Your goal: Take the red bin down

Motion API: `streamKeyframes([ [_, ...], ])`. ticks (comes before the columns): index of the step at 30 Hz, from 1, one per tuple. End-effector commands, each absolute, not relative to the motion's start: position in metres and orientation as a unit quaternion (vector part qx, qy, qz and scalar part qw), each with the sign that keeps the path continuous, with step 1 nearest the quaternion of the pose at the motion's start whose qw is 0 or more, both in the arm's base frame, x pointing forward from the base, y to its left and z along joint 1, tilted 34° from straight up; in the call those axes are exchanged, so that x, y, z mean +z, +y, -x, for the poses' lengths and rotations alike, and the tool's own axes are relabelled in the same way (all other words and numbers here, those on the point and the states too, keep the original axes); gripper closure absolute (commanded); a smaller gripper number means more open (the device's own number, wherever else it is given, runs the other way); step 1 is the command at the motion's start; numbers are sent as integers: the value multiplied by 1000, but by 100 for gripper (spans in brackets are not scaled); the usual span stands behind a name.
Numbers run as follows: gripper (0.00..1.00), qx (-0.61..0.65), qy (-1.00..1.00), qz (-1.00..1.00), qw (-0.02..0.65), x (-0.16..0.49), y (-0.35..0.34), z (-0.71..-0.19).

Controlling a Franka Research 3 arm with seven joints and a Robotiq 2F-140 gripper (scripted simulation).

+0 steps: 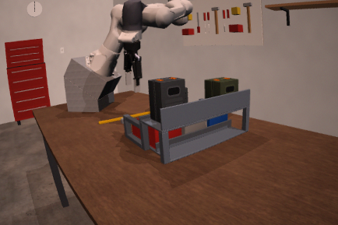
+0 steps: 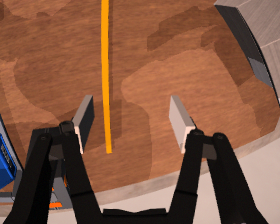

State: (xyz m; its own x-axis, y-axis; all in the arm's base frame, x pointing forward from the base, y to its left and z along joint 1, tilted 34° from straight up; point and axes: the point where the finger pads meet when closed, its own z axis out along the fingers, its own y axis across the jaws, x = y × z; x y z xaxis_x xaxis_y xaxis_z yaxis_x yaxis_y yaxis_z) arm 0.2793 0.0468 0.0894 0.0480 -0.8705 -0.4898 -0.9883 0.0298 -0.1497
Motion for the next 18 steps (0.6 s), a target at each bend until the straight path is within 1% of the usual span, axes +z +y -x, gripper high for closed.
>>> streamKeyframes([
  [1, 43, 18, 700, 652, 291, 91, 56, -280],
  [10, 43, 18, 700, 652, 291, 91, 56, -280],
  [11, 43, 103, 685, 677, 247, 89, 51, -281],
  [15, 43, 14, 700, 651, 292, 88, 56, -283],
  [18, 43, 14, 700, 651, 292, 88, 56, -283],
])
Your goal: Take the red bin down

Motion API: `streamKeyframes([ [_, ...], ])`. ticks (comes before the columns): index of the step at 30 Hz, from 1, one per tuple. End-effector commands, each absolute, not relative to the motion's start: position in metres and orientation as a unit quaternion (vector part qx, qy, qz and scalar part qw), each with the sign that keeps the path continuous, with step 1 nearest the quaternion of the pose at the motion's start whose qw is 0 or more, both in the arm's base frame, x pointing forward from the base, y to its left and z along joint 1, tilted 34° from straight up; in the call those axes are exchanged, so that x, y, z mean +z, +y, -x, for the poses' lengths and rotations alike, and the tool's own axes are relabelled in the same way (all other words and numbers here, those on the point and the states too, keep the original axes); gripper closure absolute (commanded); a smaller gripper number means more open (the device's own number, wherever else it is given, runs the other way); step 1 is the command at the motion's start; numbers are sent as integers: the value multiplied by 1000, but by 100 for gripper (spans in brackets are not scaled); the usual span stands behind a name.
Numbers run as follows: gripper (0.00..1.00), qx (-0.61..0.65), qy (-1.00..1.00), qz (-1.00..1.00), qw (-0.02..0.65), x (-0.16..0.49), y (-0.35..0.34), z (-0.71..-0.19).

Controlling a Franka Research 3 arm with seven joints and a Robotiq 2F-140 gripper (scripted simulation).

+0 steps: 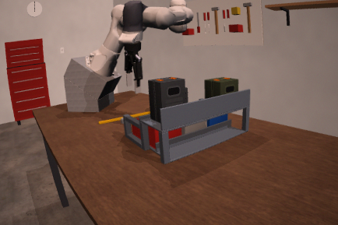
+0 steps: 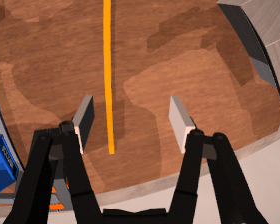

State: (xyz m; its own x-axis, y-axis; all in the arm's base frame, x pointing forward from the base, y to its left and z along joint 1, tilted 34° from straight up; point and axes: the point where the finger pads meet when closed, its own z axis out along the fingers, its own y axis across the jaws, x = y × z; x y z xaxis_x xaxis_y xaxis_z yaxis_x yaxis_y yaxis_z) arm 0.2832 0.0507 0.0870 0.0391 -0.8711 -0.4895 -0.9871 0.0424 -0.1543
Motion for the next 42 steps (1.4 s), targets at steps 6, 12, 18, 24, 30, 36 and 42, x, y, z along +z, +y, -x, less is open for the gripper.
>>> streamKeyframes([
  [6, 43, 14, 700, 651, 292, 88, 56, -283],
  [12, 43, 58, 695, 664, 271, 87, 54, -285],
  [18, 43, 14, 700, 651, 292, 86, 55, -285],
  [24, 43, 14, 700, 651, 292, 86, 55, -285],
  [30, 43, 36, 698, 657, 282, 85, 54, -286],
  [36, 43, 14, 700, 651, 292, 85, 54, -286],
  [42, 43, 14, 700, 651, 292, 85, 54, -286],
])
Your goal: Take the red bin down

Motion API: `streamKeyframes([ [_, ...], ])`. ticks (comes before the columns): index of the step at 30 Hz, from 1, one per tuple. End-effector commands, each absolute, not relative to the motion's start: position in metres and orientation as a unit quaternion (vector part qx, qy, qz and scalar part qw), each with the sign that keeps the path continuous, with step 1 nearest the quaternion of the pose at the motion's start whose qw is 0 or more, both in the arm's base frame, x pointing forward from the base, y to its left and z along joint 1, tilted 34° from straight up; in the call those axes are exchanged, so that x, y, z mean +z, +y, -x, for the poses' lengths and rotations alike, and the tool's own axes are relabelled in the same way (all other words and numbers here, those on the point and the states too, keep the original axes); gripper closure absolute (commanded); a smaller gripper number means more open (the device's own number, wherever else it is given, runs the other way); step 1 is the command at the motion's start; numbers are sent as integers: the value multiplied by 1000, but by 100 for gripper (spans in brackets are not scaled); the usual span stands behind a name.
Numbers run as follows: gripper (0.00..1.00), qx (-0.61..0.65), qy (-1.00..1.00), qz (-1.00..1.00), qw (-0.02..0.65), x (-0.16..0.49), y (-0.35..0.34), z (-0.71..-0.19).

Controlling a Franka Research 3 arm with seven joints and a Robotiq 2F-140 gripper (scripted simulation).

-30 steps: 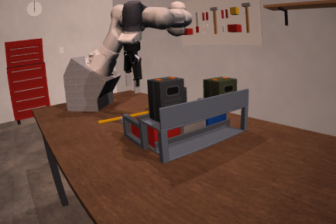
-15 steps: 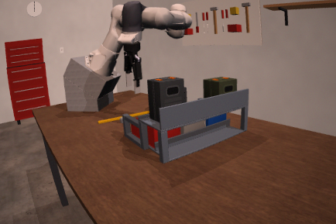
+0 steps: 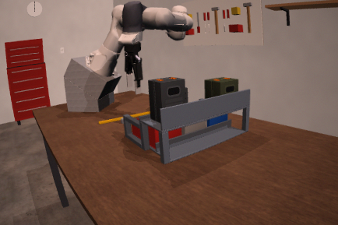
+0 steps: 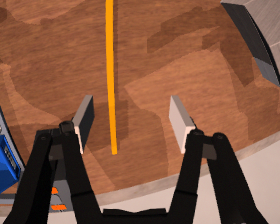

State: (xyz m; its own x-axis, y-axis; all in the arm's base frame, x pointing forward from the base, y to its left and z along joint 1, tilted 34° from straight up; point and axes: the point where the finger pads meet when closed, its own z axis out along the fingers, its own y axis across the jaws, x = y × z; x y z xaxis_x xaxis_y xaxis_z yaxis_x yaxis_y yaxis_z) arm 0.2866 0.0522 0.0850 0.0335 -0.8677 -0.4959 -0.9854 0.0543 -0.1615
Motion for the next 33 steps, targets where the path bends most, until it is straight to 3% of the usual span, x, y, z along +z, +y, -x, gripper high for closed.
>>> streamKeyframes([
  [1, 43, 14, 700, 651, 292, 85, 54, -286],
  [2, 43, 100, 688, 672, 253, 85, 52, -287],
  [6, 43, 14, 700, 651, 292, 85, 53, -287],
  [18, 43, 14, 700, 651, 292, 85, 53, -287],
  [19, 43, 100, 688, 672, 254, 85, 52, -287],
  [23, 43, 14, 700, 651, 292, 84, 52, -287],
  [33, 43, 14, 700, 651, 292, 84, 52, -287],
])
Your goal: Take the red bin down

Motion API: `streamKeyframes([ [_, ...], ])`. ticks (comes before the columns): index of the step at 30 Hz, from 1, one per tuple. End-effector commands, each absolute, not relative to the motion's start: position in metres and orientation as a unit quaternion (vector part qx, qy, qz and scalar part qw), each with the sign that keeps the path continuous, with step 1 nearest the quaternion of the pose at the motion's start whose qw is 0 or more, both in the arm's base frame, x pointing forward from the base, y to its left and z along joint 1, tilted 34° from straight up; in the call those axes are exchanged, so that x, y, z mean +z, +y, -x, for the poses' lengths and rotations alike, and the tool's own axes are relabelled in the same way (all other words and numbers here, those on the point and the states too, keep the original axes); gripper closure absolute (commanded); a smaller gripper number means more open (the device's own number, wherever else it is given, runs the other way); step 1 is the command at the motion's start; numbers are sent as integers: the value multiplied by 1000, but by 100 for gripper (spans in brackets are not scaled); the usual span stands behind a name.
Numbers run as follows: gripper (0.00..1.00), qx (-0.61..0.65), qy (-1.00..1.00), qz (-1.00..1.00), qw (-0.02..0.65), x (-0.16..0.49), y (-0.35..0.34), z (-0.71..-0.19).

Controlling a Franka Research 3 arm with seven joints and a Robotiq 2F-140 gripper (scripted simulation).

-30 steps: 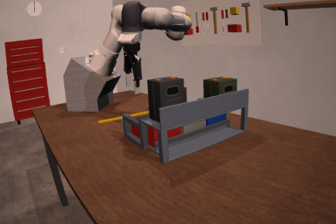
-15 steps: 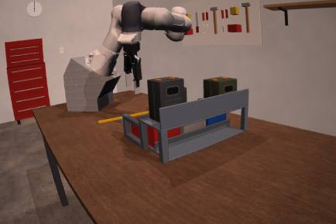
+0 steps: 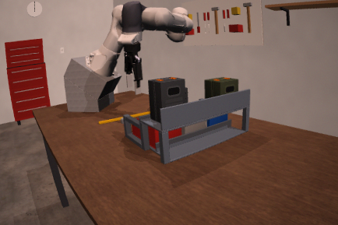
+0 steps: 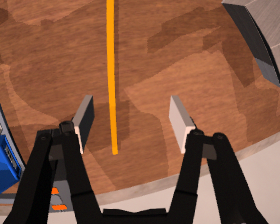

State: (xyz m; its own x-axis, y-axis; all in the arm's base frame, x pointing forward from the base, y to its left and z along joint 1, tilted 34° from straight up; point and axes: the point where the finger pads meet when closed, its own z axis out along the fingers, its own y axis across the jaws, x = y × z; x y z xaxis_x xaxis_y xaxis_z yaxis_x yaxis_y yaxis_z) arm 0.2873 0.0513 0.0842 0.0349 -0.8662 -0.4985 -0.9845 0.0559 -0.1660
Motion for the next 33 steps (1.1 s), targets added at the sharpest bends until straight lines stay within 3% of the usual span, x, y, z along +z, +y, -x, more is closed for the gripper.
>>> streamKeyframes([
  [1, 43, 14, 700, 651, 292, 84, 52, -287],
  [2, 43, 14, 700, 651, 292, 84, 52, -287],
  [3, 43, 100, 688, 672, 255, 84, 51, -287],
  [7, 43, 14, 700, 651, 292, 84, 51, -287],
  [19, 43, 14, 700, 651, 292, 84, 51, -287],
  [20, 43, 99, 688, 672, 255, 84, 51, -287],
  [24, 43, 14, 700, 651, 292, 84, 51, -287],
  [33, 43, 14, 700, 651, 292, 84, 51, -287],
])
